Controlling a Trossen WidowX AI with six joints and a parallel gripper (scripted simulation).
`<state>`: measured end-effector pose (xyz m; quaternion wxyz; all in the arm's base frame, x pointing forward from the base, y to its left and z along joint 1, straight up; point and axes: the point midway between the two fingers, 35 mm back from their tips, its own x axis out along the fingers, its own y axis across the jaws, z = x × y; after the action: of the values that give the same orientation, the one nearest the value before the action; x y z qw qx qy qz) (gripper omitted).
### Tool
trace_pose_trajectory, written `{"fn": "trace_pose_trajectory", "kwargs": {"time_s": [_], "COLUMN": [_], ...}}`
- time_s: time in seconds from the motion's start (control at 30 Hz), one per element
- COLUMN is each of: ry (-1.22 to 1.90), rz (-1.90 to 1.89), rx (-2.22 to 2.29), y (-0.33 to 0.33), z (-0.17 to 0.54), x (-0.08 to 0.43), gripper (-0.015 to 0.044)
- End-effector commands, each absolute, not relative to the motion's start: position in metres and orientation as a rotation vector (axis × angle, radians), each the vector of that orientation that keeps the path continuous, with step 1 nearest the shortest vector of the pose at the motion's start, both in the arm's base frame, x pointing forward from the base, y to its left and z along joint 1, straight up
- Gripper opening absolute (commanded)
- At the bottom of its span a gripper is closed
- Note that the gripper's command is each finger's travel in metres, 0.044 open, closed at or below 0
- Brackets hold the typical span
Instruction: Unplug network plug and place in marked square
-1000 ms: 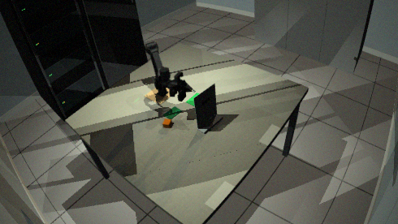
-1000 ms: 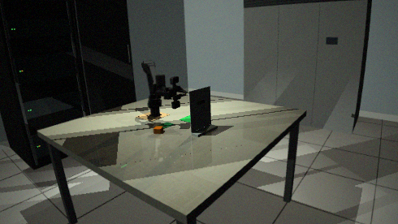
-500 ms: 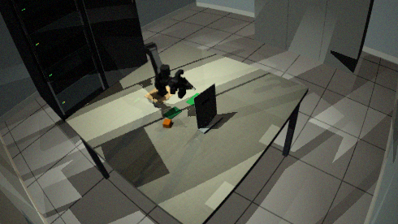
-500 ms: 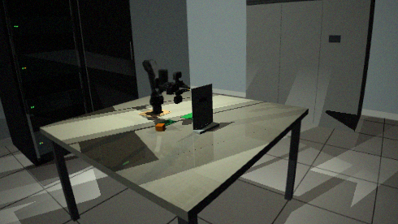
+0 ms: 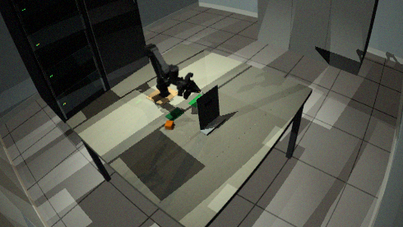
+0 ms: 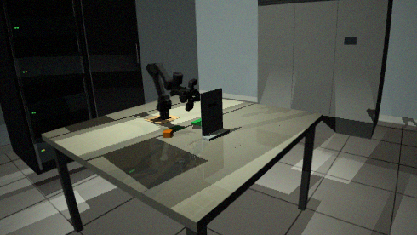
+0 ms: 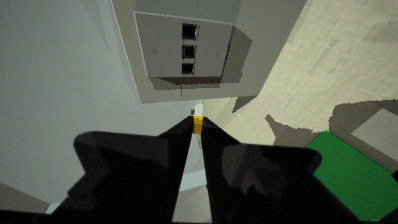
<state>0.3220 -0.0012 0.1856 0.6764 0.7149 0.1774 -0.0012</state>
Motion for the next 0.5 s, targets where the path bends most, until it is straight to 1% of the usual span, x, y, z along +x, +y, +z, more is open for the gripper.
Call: {"fn": "trace_pose_trajectory", "kwargs": {"time_s": [0.0,0.47], "ry": [0.444,0.642], "rz": [-0.041,-0.211], "rx": [1.6,1.563], "y": [0.007,0.041], "z": [0.18,0.15], "x": [0.322,0.309], "gripper": [0.0,0.0]}}
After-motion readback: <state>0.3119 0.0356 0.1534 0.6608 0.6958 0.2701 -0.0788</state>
